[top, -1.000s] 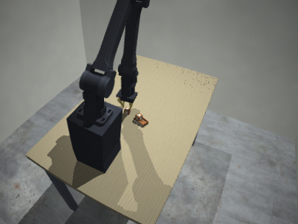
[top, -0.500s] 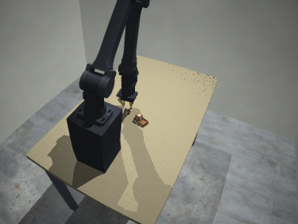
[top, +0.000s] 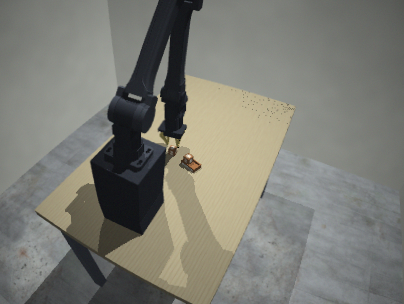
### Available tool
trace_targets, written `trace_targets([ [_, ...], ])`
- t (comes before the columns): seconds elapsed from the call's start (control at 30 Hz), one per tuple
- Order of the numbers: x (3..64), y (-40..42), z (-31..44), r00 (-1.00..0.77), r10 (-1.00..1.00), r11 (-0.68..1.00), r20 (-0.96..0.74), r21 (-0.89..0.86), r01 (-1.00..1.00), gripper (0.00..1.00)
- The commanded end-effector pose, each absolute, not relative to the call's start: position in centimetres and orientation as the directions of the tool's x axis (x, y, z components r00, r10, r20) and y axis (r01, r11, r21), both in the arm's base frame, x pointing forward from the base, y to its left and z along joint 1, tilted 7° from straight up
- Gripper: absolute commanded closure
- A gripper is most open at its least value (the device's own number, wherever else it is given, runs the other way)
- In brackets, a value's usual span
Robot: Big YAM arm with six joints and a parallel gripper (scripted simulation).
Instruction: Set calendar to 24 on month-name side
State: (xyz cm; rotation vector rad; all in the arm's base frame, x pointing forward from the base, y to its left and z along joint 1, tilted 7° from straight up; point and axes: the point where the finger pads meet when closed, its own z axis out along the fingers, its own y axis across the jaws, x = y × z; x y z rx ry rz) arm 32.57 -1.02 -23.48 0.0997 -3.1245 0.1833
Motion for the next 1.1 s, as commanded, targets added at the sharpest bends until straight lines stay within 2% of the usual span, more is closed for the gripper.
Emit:
trace_targets([
  [0.0, 33.4, -1.13, -23.21, -0.997, -0.076, 0.99, 0.005, -0.118, -0.076, 0.56],
  [1.07, 32.88, -1.09, -23.15, -0.997, -0.078, 0.99, -0.006, -0.118, -0.076, 0.56],
])
